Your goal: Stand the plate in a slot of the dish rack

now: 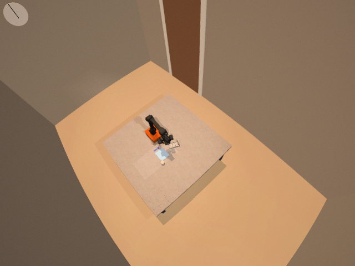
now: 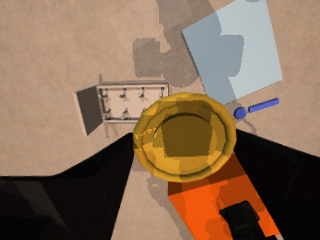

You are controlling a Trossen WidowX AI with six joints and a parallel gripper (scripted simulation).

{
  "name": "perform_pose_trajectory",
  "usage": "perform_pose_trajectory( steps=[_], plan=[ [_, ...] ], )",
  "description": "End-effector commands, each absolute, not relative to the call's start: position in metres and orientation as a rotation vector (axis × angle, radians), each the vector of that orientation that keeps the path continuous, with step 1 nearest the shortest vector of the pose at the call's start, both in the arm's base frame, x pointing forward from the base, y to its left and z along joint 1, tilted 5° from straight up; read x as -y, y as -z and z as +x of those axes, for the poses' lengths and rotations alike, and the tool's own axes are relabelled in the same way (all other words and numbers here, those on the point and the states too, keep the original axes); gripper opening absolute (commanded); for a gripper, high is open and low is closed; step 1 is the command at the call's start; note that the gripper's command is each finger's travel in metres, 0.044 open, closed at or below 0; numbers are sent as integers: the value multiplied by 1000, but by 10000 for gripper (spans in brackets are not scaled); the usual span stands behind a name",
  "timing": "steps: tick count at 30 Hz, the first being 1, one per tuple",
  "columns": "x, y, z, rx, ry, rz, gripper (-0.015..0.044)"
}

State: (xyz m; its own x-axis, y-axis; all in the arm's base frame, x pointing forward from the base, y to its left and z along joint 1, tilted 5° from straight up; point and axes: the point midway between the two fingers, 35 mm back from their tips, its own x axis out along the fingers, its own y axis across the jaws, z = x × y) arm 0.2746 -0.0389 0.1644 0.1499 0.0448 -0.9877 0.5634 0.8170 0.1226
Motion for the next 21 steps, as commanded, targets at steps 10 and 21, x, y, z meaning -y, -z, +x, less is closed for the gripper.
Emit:
perform_pose_trajectory(
  steps=[10, 21],
  plan=[
    [39, -119, 322, -1262, 141, 598, 0],
    [42, -89, 352, -1097, -88, 589, 0]
  ],
)
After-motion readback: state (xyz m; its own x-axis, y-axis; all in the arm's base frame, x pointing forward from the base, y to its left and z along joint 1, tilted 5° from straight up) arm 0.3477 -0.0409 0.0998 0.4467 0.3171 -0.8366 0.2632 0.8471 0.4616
